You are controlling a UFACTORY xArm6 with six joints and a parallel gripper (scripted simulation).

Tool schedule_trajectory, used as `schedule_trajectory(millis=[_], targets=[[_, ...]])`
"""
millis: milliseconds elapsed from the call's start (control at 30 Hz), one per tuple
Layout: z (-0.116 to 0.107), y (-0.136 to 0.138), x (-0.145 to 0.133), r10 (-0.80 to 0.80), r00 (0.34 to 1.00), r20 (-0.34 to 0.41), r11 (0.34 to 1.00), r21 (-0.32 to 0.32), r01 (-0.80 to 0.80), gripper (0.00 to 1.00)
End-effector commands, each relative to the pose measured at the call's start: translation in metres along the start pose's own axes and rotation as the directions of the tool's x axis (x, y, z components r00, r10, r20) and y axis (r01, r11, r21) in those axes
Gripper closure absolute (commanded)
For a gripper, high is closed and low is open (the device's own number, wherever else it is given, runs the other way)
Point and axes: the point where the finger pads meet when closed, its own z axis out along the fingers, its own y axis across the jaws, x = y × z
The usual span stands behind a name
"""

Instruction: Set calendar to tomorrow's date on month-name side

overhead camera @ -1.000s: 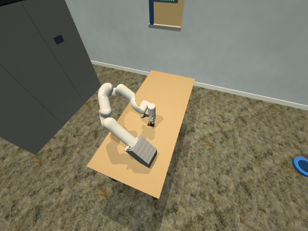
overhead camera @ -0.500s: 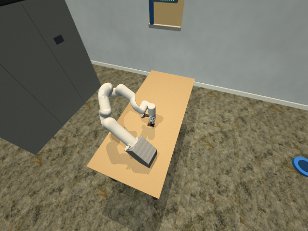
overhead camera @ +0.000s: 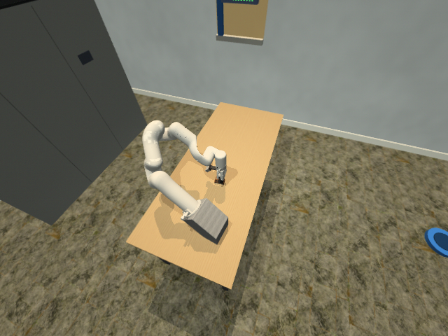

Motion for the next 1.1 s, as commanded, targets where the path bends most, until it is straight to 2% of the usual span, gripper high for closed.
schedule_trajectory(millis=[0, 167, 500, 733, 1067], targets=[[-0.001, 0.001, 0.0, -0.001, 1.0, 0.001, 1.0, -0.002, 0.001, 0.73], [-0.016, 0.001, 0.0, -0.001, 1.0, 0.001, 1.0, -0.002, 0.001, 0.73], [-0.085, 0.001, 0.0, -0.001, 1.0, 0.001, 1.0, -0.002, 0.001, 0.73], [-0.1, 0.001, 0.0, -0.001, 1.0, 0.001, 1.0, -0.002, 0.001, 0.73], [-0.101, 0.001, 0.0, -0.001, 1.0, 0.001, 1.0, -0.002, 0.001, 0.73]])
